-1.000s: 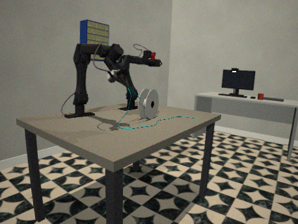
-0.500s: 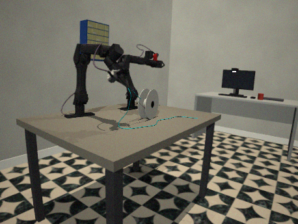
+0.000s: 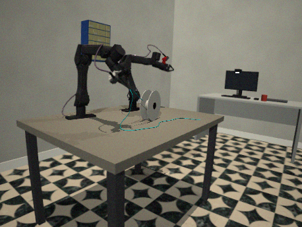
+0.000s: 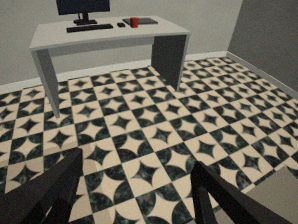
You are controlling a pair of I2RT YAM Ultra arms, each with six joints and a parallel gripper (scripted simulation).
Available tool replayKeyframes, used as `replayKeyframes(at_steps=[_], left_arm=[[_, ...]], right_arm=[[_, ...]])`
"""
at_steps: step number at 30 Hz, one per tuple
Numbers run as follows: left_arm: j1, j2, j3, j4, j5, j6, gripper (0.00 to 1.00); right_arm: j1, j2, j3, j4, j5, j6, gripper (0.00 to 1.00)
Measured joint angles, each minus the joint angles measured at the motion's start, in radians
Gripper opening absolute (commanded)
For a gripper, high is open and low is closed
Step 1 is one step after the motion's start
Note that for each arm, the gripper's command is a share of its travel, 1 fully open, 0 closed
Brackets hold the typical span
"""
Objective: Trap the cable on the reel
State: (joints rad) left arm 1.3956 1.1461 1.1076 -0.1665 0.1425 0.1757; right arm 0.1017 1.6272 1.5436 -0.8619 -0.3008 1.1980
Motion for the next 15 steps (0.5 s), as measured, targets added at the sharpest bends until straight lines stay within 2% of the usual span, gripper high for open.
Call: replayKeyframes(at_steps=[15], left_arm=[[-0.290, 0.119, 0.097, -0.218, 0.191, 0.239, 0.75]], right_arm=[[0.000, 0.000, 0.000, 0.000, 0.000, 0.000, 0.00]])
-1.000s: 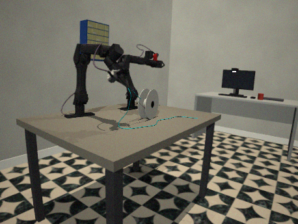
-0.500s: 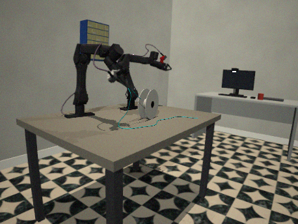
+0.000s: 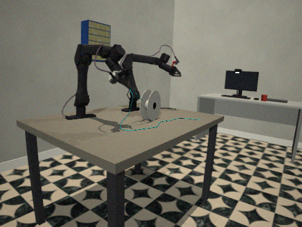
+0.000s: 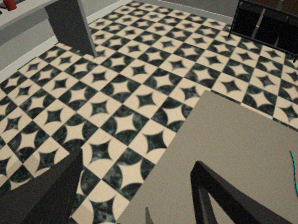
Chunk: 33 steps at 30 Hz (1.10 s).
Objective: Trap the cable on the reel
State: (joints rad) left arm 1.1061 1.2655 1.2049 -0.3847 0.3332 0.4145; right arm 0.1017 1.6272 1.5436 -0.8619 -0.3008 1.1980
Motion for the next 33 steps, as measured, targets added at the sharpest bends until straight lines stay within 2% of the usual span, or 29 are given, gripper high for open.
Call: replayKeyframes(at_steps=[25, 33], left_arm=[[-0.598, 0.261, 0.221, -0.475, 0.395, 0.499, 0.75], [-0.726, 0.323, 0.282, -0.602, 0.486, 0.626, 0.75]], right_arm=[[0.000, 0.000, 0.000, 0.000, 0.000, 0.000, 0.00], [0.000, 0.000, 0.000, 0.000, 0.000, 0.000, 0.00]])
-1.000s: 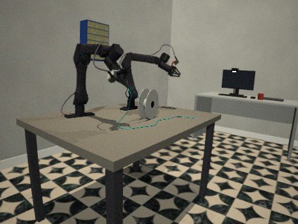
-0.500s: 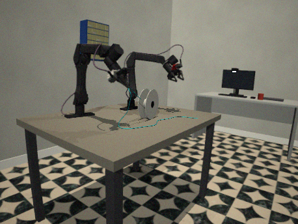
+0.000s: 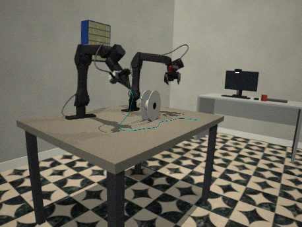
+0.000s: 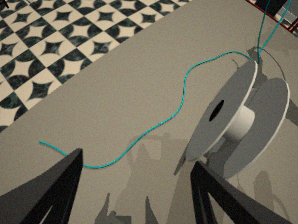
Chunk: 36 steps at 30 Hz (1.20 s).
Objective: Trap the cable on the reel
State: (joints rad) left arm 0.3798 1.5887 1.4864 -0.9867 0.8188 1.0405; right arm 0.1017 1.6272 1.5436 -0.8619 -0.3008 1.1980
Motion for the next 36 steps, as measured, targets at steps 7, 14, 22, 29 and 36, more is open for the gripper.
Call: replayKeyframes(at_steps=[7, 14, 22, 29, 36], left_arm=[[-0.126, 0.055, 0.047, -0.103, 0.081, 0.105, 0.75], [-0.186, 0.087, 0.077, -0.175, 0.131, 0.176, 0.75], [-0.247, 0.113, 0.101, -0.233, 0.173, 0.237, 0.75], [-0.259, 0.117, 0.112, -0.259, 0.190, 0.262, 0.75], [-0.261, 0.116, 0.118, -0.269, 0.195, 0.272, 0.75]], right_arm=[[0.000, 0.000, 0.000, 0.000, 0.000, 0.000, 0.00], [0.000, 0.000, 0.000, 0.000, 0.000, 0.000, 0.00], [0.000, 0.000, 0.000, 0.000, 0.000, 0.000, 0.00], [0.000, 0.000, 0.000, 0.000, 0.000, 0.000, 0.00], [0.000, 0.000, 0.000, 0.000, 0.000, 0.000, 0.00]])
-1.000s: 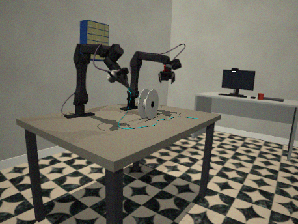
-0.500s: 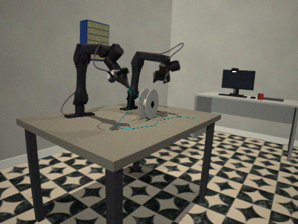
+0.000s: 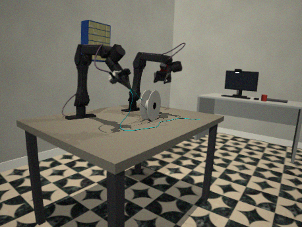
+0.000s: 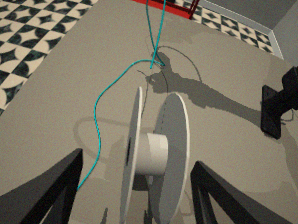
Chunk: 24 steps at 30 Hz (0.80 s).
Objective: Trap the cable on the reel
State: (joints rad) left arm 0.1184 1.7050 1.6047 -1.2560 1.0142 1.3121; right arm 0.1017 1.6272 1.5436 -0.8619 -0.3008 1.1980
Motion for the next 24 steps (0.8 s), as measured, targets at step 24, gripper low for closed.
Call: replayKeyframes(at_steps=[24], left_arm=[[-0.004, 0.013, -0.158, 0.130, 0.005, 0.005, 0.75]], right_arm=[[0.000, 0.000, -0.003, 0.004, 0.000, 0.000, 0.00]])
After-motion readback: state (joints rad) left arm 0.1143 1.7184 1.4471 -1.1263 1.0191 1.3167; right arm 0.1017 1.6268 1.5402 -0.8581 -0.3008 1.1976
